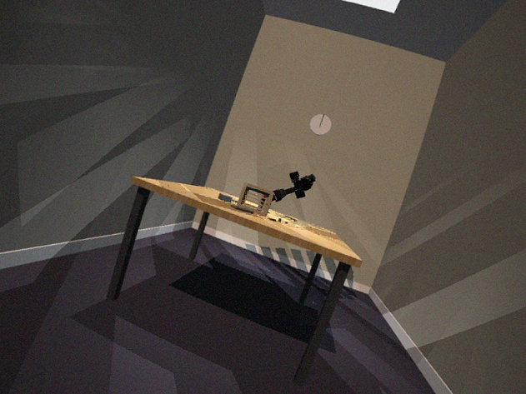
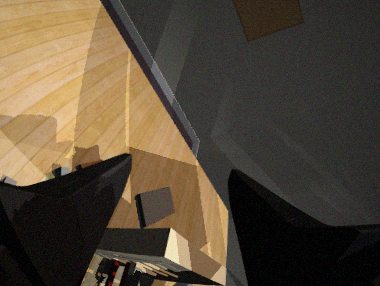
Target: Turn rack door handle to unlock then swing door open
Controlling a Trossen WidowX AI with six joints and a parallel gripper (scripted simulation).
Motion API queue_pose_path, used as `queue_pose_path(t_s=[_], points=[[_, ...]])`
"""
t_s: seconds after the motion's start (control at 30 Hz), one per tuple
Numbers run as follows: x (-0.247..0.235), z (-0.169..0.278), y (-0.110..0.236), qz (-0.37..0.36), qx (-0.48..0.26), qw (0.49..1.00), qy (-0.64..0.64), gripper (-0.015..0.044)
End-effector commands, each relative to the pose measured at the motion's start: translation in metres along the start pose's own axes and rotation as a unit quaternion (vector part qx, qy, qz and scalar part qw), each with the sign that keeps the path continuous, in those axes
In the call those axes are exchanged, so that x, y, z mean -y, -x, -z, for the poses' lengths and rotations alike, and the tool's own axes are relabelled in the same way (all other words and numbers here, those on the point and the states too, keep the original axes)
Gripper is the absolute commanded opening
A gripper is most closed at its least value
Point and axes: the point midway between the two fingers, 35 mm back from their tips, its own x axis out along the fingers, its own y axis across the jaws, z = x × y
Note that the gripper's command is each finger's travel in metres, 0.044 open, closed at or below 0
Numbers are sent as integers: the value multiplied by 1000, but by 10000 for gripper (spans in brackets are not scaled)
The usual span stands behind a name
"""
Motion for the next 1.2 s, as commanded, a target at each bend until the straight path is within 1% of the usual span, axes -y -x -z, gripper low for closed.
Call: queue_pose_path(t_s=[0.0,0.27,0.53,0.87,1.17], points=[[6,13,-10,-10,-46,999,8,283],[18,46,-27,-40,-149,988,11,283],[28,79,-35,-79,-242,967,-2,283],[39,115,-37,-139,-339,930,-39,283],[47,141,-32,-198,-405,888,-90,283]])
